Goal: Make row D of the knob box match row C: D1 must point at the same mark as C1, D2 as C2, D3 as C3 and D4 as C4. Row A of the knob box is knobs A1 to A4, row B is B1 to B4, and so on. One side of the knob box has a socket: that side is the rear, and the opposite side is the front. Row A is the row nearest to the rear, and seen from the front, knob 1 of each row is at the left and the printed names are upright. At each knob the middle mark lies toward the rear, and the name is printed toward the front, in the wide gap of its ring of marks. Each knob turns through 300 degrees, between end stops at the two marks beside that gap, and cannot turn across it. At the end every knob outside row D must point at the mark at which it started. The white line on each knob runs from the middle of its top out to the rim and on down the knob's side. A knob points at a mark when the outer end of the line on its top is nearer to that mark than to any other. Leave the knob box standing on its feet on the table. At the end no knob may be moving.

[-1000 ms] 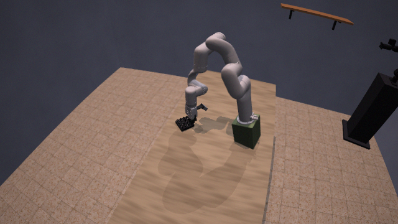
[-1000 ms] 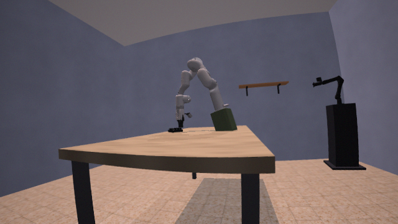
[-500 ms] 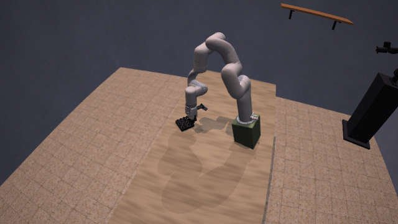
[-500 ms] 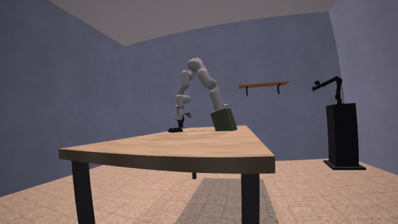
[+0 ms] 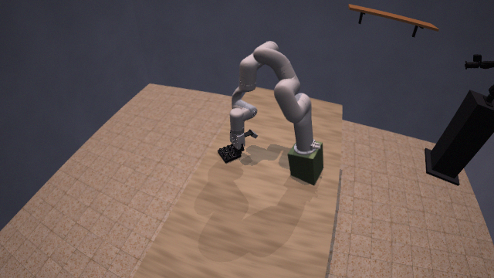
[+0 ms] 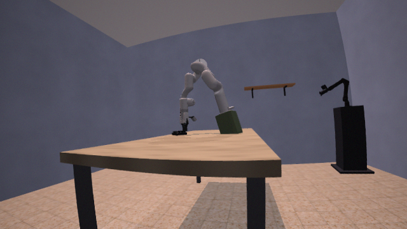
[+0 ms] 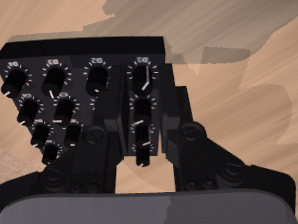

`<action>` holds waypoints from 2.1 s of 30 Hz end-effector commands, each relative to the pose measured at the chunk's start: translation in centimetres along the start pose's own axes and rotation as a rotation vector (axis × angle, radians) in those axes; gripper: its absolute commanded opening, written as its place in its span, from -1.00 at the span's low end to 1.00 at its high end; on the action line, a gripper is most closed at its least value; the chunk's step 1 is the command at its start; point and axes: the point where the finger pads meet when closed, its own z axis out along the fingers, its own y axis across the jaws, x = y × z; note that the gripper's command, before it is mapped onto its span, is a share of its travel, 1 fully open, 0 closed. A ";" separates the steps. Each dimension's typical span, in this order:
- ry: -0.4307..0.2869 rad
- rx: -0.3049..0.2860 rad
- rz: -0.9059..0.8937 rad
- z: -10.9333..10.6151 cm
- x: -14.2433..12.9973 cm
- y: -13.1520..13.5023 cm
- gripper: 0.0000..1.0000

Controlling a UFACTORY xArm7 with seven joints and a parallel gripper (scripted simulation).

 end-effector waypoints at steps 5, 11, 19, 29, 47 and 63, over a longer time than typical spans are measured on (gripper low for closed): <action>-0.003 0.003 0.000 0.3 -0.1 -0.1 -0.61; -0.003 0.003 0.000 0.4 -0.1 -0.1 -0.61; -0.003 0.003 0.000 0.4 -0.1 -0.1 -0.61; -0.003 0.003 0.000 0.4 -0.1 -0.1 -0.61; -0.003 0.003 0.000 0.4 -0.1 -0.1 -0.84; -0.003 0.003 0.000 0.4 -0.1 -0.1 -0.84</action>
